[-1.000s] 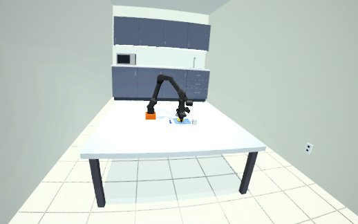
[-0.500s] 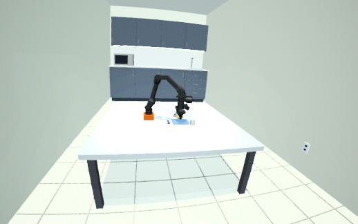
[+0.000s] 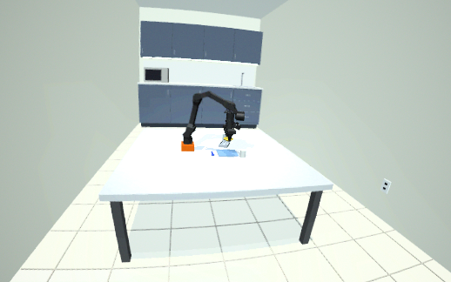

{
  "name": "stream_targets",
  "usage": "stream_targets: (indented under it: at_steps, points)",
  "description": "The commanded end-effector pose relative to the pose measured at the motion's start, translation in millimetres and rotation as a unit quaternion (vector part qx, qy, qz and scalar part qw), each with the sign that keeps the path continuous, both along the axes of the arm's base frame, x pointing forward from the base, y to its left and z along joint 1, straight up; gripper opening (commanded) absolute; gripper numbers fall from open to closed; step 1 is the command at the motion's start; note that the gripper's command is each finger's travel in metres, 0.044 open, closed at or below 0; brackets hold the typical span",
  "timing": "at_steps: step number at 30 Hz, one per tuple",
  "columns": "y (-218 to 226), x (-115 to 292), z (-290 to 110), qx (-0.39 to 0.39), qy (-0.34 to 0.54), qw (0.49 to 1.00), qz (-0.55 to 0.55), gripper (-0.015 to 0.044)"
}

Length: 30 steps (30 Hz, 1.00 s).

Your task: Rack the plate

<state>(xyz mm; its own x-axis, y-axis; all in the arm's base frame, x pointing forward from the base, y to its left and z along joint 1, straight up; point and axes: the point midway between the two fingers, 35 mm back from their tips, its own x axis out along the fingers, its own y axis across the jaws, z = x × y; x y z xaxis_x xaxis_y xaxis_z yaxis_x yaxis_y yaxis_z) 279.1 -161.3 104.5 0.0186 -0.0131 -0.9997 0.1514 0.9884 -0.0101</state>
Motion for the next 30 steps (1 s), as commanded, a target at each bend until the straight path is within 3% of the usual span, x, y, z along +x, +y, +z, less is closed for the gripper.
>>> stream_targets:
  at_steps: [1, 17, 30]
  points:
    - [0, 1, 18, -0.002, -0.005, 1.0, 0.002, 0.0]
    - [2, -1, 70, -0.002, -0.005, 1.0, -0.001, 0.0]
    - [123, 6, 68, 0.009, -0.007, 0.978, -0.206, 0.0]
